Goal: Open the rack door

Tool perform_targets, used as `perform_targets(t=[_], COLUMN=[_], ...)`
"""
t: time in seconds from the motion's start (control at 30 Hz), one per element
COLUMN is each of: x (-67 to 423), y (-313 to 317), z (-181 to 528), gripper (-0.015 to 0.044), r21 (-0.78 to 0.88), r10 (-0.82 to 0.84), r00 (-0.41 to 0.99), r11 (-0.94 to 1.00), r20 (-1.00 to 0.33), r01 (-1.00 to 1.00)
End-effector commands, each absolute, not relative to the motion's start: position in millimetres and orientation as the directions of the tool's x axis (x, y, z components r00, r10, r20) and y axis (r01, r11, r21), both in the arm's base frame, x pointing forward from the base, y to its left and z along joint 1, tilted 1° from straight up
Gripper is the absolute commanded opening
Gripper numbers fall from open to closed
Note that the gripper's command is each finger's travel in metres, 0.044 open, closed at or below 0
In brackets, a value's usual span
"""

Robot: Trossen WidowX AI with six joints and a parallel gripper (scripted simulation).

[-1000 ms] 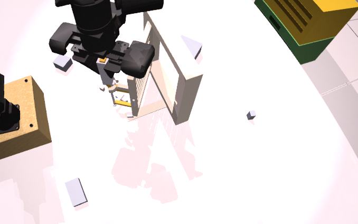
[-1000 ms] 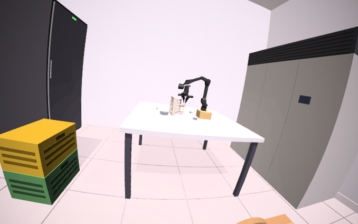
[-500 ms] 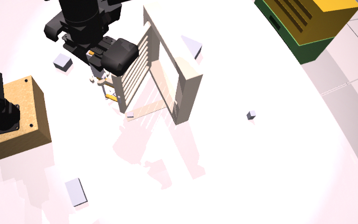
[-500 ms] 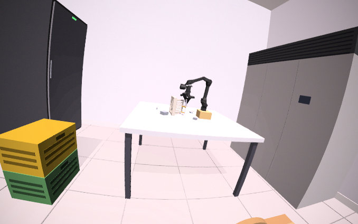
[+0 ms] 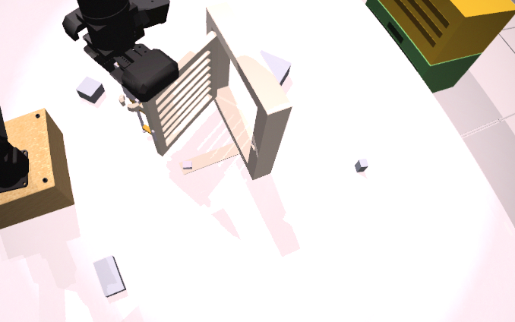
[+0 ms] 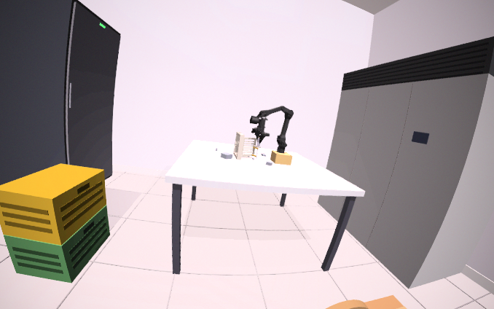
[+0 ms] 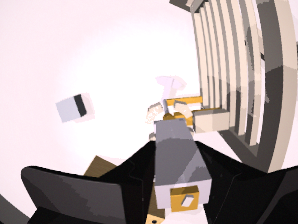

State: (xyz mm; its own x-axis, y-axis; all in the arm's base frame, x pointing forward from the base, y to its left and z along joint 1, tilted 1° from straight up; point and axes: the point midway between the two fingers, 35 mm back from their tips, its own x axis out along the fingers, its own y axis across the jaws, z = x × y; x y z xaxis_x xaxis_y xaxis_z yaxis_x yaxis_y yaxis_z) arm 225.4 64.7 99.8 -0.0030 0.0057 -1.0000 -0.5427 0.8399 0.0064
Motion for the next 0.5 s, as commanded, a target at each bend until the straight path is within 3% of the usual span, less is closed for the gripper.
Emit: perform_targets(t=[0.0, 0.47], x=[225, 218], y=[69, 95], z=[100, 100], gripper=[0.0013, 0.0013], r21=[0.001, 0.004], r10=[0.004, 0.006], r00=[0.005, 0.004], r11=[0.875, 0.950], r20=[-1.000, -1.000], r01=[-0.484, -0.313])
